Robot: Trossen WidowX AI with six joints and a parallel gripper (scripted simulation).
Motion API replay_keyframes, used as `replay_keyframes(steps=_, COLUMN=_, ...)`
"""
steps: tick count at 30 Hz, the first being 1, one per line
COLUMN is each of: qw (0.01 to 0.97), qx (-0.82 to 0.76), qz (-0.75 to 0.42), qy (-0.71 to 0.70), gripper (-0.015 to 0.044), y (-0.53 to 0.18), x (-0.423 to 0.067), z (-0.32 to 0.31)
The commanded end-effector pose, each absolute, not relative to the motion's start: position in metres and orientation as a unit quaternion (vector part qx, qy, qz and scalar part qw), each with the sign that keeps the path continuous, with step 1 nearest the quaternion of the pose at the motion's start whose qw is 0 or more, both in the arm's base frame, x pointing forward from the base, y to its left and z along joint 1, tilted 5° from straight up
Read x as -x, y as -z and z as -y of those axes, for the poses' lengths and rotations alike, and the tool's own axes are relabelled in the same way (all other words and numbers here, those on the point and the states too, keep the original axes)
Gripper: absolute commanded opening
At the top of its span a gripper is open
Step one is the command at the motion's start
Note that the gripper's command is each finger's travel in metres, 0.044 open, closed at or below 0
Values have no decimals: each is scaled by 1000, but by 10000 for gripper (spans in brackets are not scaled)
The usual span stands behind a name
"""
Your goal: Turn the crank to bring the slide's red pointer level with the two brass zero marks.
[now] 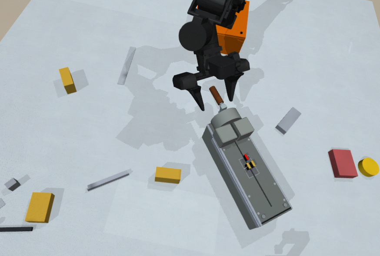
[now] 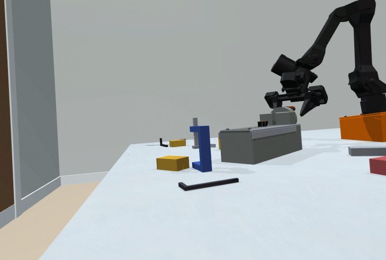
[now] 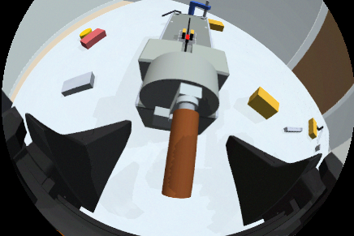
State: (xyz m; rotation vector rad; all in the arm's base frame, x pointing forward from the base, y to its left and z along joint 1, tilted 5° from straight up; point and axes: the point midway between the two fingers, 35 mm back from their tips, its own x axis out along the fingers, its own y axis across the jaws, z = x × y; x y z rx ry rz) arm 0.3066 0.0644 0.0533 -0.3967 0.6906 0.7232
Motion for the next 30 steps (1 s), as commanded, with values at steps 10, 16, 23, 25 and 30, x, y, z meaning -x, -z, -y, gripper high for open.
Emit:
replay_keyframes(steps=10, qw=858, qx=190, qz=-328, qy=-347, gripper=72, y=-52, x=-306, z=-65)
replay_keyframes(steps=16, qw=858, qx=190, qz=-328, qy=-347, gripper=0, y=-52, x=-306, z=-65)
replay_keyframes(steps=23, qw=858, qx=190, qz=-328, qy=-347, gripper=0, y=-52, x=-305, z=-65)
replay_keyframes(steps=25, qw=858, qx=190, qz=-328, qy=-347, gripper=0, y=-52, x=-304, z=-66)
replay_keyframes(steps=30, qw=858, qx=190, qz=-328, qy=-347, gripper=0, y=-52, x=-301, z=-69)
